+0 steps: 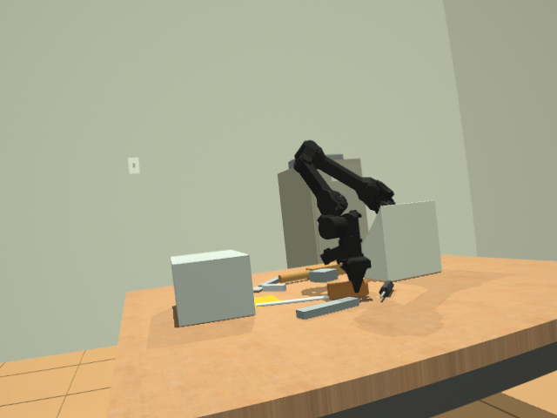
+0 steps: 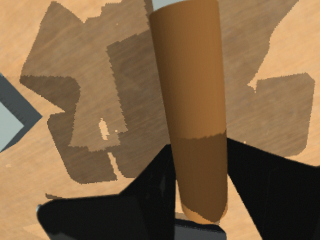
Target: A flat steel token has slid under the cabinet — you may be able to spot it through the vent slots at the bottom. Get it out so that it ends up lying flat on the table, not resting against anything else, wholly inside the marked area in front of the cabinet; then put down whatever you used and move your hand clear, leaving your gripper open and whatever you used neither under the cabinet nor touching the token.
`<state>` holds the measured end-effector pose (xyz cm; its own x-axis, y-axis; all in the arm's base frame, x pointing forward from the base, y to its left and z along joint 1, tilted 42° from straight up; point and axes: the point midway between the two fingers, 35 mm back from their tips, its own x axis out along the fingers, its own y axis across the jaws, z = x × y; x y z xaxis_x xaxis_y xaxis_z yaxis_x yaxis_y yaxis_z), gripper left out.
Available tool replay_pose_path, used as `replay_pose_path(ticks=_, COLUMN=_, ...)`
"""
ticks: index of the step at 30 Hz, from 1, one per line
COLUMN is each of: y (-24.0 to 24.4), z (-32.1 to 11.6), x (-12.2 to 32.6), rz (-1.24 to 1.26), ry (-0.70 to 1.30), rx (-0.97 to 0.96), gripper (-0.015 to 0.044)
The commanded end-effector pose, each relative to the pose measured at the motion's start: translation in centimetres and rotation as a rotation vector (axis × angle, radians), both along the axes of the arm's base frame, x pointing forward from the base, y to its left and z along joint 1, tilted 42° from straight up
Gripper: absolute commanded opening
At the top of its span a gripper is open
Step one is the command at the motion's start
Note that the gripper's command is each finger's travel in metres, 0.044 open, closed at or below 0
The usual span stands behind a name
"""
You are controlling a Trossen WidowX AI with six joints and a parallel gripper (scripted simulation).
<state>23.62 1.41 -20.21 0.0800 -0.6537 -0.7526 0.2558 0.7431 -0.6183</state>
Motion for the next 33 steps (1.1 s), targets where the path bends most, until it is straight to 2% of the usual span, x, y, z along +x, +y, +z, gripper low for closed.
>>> replay_pose_path(ticks=1, y=-0.1, z=0.1, x=0.5, rz=-0.001, ry=0.001, rx=0.0, gripper=0.0)
replay_pose_path(ticks=33, y=-0.8, z=1.3, x=5.8, rz=-0.002, ry=-0.002, rx=-0.003, gripper=0.0)
